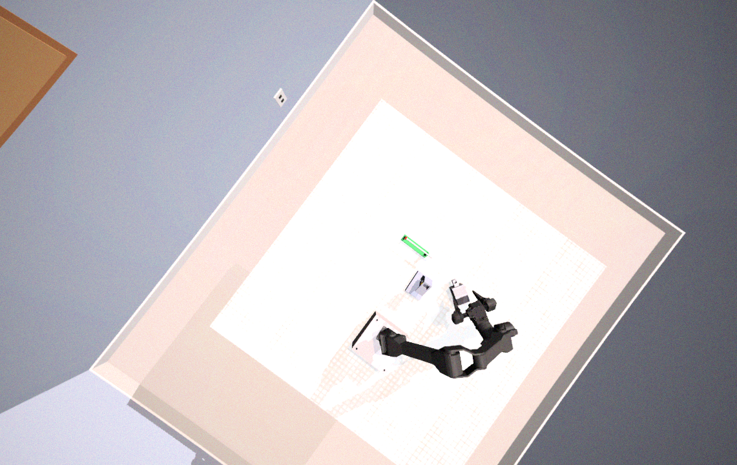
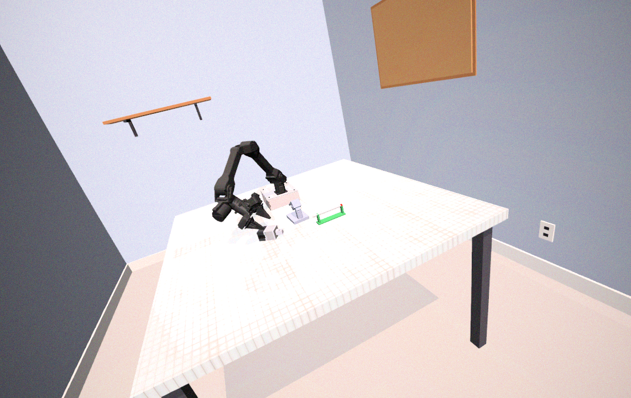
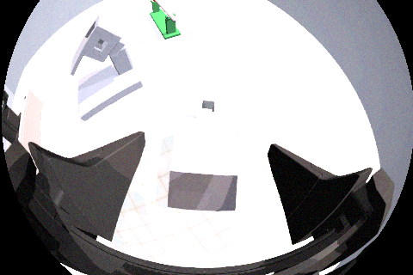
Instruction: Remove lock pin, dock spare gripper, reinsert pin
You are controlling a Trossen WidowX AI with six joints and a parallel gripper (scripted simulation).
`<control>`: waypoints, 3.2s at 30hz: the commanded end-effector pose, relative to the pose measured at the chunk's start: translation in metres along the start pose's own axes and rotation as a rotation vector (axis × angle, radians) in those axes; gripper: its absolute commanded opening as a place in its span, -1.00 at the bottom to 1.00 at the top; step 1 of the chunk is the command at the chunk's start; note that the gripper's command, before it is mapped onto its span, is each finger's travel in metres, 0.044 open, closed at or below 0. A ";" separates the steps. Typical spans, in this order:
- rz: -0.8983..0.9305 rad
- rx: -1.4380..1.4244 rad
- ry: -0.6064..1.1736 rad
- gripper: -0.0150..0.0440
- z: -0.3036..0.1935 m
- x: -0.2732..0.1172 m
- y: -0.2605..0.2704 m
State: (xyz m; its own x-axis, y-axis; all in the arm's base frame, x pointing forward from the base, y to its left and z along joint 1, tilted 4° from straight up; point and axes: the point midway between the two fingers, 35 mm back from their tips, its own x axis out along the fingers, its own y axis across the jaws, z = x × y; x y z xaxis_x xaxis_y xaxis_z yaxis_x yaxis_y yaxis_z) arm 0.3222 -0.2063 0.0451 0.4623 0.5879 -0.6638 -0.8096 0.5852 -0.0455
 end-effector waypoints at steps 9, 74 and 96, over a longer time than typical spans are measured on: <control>-0.005 -0.004 -0.001 1.00 -0.015 0.014 -0.001; -0.005 -0.004 -0.001 -0.49 0.038 -0.041 0.001; 0.011 0.149 -0.005 -0.49 0.042 -0.038 0.012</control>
State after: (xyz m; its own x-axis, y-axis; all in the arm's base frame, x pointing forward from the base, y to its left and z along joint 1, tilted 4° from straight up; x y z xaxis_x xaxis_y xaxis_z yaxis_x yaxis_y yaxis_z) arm 0.3124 -0.2036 0.0923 0.4471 0.5941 -0.6687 -0.7825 0.6220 0.0294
